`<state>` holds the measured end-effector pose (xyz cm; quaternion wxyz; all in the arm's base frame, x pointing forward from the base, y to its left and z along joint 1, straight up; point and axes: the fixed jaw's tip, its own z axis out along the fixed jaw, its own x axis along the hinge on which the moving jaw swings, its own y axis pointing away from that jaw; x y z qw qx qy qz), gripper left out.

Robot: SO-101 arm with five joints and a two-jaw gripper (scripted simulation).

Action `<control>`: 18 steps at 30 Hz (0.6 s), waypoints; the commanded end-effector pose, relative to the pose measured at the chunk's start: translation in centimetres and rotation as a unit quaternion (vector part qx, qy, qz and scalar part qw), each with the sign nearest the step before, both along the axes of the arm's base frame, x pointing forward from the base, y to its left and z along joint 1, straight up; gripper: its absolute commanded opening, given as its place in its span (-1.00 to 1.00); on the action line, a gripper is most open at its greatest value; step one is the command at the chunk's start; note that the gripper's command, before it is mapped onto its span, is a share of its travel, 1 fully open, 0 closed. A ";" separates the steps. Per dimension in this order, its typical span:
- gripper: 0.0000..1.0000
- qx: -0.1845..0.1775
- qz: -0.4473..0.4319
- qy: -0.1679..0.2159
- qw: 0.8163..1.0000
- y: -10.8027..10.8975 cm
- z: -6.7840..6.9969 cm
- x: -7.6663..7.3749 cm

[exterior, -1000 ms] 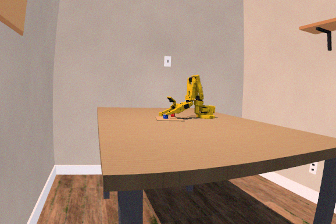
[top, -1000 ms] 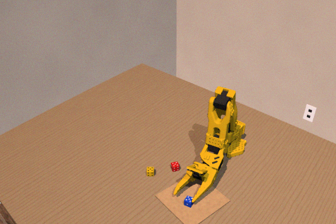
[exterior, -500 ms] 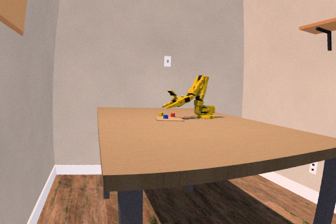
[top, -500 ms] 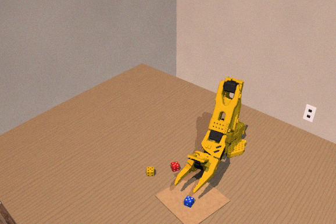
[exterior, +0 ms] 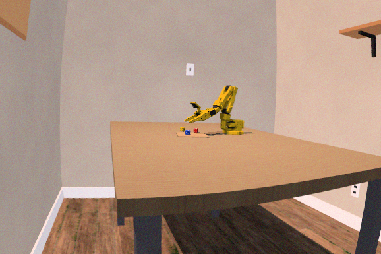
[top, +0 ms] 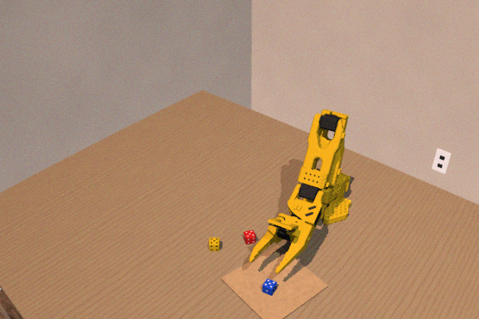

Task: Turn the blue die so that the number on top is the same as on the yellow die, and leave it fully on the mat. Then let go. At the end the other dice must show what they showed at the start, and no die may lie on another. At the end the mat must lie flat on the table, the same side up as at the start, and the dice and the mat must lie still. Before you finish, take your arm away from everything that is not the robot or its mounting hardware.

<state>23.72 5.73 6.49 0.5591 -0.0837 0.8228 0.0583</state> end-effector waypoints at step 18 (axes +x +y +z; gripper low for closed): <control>-0.41 0.007 -0.007 -0.022 1.000 -0.1 1.6 1.0</control>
